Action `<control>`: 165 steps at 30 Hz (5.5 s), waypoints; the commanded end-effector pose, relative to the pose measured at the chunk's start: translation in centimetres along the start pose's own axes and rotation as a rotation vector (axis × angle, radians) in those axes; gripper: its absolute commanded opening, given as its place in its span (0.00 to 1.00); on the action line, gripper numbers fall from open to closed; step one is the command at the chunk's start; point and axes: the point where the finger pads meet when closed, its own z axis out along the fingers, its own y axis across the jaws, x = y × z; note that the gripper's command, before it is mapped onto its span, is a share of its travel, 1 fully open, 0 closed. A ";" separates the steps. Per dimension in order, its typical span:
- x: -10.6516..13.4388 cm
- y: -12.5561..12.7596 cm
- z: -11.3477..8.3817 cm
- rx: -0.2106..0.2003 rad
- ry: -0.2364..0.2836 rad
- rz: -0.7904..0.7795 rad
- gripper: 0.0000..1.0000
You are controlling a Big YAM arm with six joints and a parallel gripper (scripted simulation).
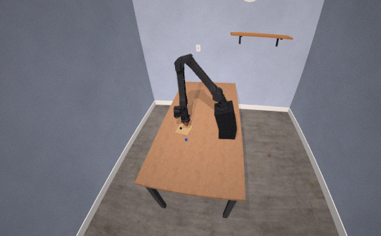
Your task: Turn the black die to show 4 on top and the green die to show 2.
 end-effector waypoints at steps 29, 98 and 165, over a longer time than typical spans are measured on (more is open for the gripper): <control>-1.9 0.3 3.5 -0.004 -0.049 -0.015 0.14; -1.7 0.4 3.9 -0.003 -0.034 -0.023 0.14; -1.4 0.4 4.6 -0.003 -0.030 -0.023 0.33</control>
